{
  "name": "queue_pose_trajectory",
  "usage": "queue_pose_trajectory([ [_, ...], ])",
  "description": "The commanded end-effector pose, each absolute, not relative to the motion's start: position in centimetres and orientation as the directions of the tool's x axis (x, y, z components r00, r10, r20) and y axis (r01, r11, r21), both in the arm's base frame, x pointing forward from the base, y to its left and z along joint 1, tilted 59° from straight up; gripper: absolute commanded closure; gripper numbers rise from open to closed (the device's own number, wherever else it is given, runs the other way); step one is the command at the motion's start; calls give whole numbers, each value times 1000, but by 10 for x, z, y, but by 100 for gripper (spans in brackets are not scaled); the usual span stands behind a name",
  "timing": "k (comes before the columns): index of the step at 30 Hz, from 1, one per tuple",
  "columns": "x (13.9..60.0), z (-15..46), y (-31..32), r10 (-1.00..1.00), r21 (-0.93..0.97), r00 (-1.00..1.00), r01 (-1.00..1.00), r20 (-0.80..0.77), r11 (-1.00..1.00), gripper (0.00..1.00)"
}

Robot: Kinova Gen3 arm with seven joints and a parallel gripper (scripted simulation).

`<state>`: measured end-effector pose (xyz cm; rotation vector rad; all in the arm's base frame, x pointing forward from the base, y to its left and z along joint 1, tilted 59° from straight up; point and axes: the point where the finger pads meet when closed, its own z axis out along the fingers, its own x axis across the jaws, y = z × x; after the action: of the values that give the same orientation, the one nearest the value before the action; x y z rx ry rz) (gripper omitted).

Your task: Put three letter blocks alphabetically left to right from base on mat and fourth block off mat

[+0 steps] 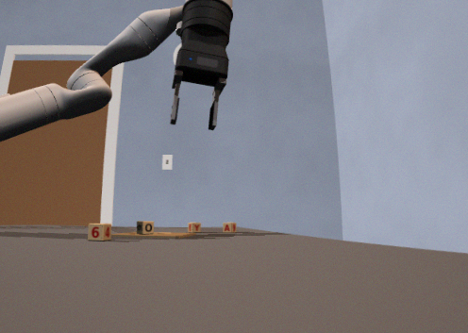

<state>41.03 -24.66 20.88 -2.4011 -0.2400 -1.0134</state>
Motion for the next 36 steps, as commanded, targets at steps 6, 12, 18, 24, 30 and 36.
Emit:
queue_pose_trajectory([
  [6, 416, 307, -162, -88, -404, 654, 349, 751, -846, 0],
  [12, 414, 346, -92, -129, -440, 646, 347, 753, -828, 0],
  [18, 408, 362, -44, -155, -466, 650, 338, 744, -817, 0],
  [24, 395, 366, 31, -188, -502, 671, 311, 717, -807, 0],
  [30, 384, 355, 72, -216, -524, 691, 271, 690, -807, 0],
  [36, 380, 349, 86, -227, -531, 699, 253, 678, -809, 0],
])
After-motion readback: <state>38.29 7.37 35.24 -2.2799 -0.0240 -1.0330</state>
